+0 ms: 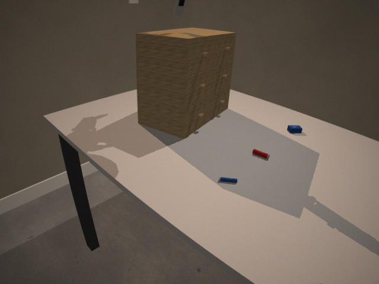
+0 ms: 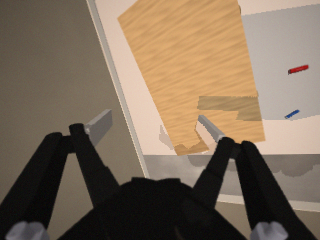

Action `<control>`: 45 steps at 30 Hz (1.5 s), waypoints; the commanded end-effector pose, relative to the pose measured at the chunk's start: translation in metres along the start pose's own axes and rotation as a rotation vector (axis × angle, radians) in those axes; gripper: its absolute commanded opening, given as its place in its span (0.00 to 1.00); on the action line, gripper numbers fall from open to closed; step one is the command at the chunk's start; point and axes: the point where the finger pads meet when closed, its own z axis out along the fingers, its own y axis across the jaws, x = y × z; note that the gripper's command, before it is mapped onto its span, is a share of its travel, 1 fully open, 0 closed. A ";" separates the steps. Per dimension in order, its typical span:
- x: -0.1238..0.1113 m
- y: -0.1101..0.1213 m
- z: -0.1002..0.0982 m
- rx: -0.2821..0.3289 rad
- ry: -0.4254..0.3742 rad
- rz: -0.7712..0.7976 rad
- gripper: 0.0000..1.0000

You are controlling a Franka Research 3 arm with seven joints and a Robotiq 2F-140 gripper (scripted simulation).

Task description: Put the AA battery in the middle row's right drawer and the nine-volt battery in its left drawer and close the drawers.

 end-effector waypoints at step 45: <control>0.231 0.155 -0.073 -0.211 0.047 -0.194 1.00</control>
